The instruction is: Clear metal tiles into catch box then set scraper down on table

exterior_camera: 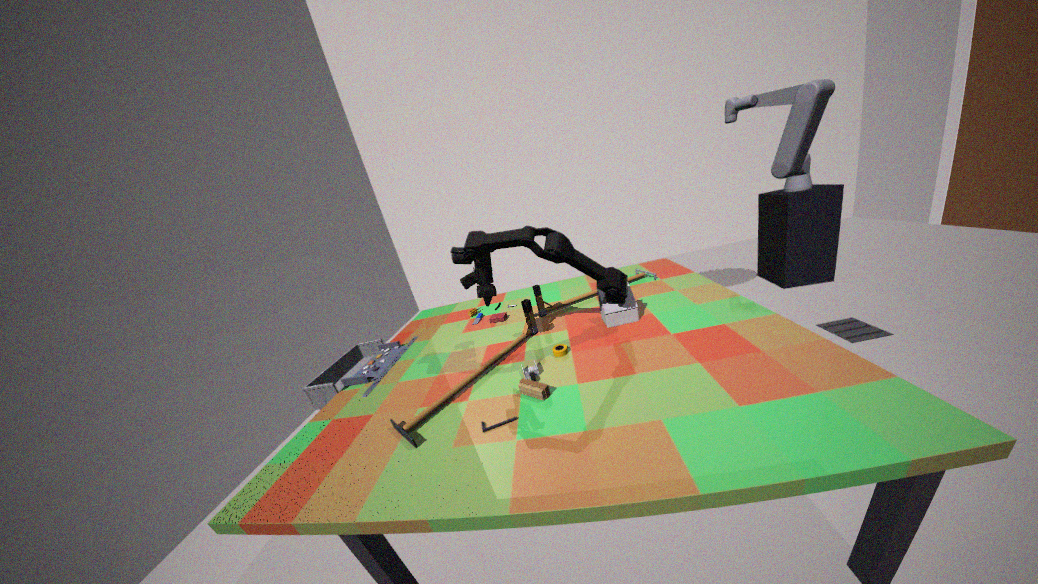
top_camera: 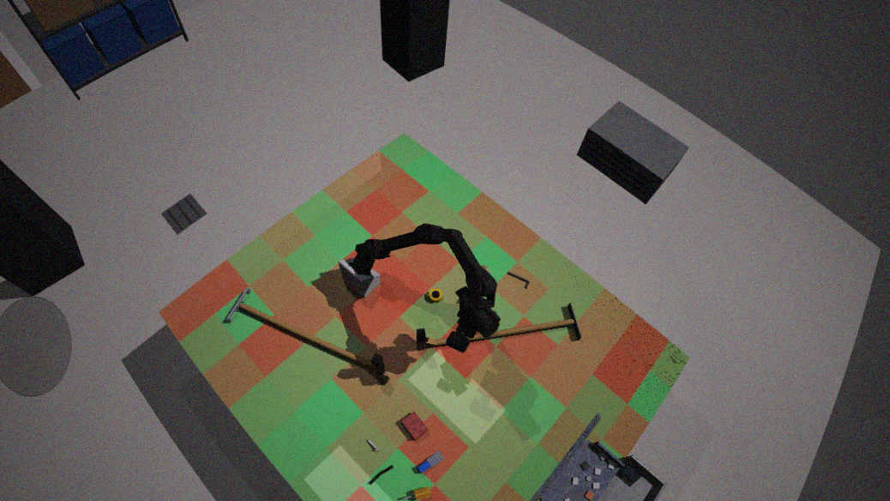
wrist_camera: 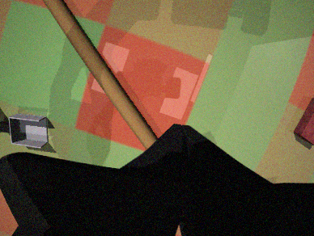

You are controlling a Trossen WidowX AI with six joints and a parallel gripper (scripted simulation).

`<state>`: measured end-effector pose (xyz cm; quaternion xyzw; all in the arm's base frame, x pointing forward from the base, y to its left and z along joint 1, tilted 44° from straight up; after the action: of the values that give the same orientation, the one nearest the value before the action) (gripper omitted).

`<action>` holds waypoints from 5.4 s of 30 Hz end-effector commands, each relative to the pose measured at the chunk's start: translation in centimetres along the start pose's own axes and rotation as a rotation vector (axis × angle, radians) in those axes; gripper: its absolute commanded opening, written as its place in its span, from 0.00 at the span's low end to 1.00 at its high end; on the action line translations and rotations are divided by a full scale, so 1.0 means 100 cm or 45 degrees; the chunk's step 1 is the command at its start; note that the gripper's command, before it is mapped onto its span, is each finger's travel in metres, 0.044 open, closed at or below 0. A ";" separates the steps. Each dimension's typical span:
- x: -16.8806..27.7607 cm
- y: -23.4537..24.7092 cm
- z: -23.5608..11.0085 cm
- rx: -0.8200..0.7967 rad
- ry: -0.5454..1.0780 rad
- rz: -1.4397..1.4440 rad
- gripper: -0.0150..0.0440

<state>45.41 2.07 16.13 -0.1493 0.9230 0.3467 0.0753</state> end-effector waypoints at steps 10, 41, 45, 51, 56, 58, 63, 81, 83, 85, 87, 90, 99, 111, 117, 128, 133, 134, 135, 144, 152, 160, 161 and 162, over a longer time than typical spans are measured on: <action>-0.009 0.072 0.006 -0.085 -0.031 -0.118 0.25; -0.007 0.138 0.041 -0.170 -0.046 -0.233 0.25; -0.007 0.139 0.050 -0.169 -0.046 -0.233 0.25; -0.006 0.140 0.064 -0.168 -0.045 -0.234 0.25; -0.004 0.141 0.076 -0.168 -0.045 -0.234 0.25; -0.004 0.141 0.080 -0.168 -0.046 -0.234 0.25; -0.002 0.143 0.092 -0.169 -0.046 -0.234 0.25; 0.009 0.148 0.132 -0.175 -0.050 -0.233 0.25; 0.011 0.148 0.136 -0.176 -0.050 -0.232 0.25; 0.013 0.149 0.140 -0.177 -0.051 -0.232 0.25; 0.014 0.150 0.145 -0.178 -0.051 -0.232 0.25; 0.017 0.151 0.151 -0.180 -0.052 -0.231 0.25; 0.020 0.152 0.161 -0.183 -0.054 -0.230 0.25; 0.011 0.145 0.163 -0.182 -0.053 -0.231 0.25; 0.006 0.142 0.164 -0.181 -0.053 -0.231 0.25; -0.003 0.135 0.166 -0.180 -0.053 -0.232 0.25; -0.006 0.132 0.167 -0.180 -0.053 -0.232 0.25; -0.007 0.132 0.167 -0.180 -0.053 -0.232 0.25; -0.008 0.131 0.167 -0.180 -0.053 -0.232 0.25; -0.014 0.125 0.169 -0.179 -0.053 -0.233 0.25; -0.020 0.120 0.170 -0.179 -0.053 -0.233 0.25; -0.025 0.114 0.172 -0.178 -0.053 -0.234 0.25; -0.026 0.113 0.172 -0.178 -0.053 -0.234 0.25; -0.027 0.113 0.172 -0.178 -0.053 -0.234 0.25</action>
<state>44.51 22.17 11.16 -0.2289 0.8775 0.4051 0.1157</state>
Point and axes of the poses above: the point midway between the two fingers, 35 mm back from their tips, its own z axis out along the fingers, its own y axis across the jaws, x = y × z, the point moved 6 cm from there along -z, back along the fingers, and after that the axes turned 3 degrees about z, right-handed, at the moved point
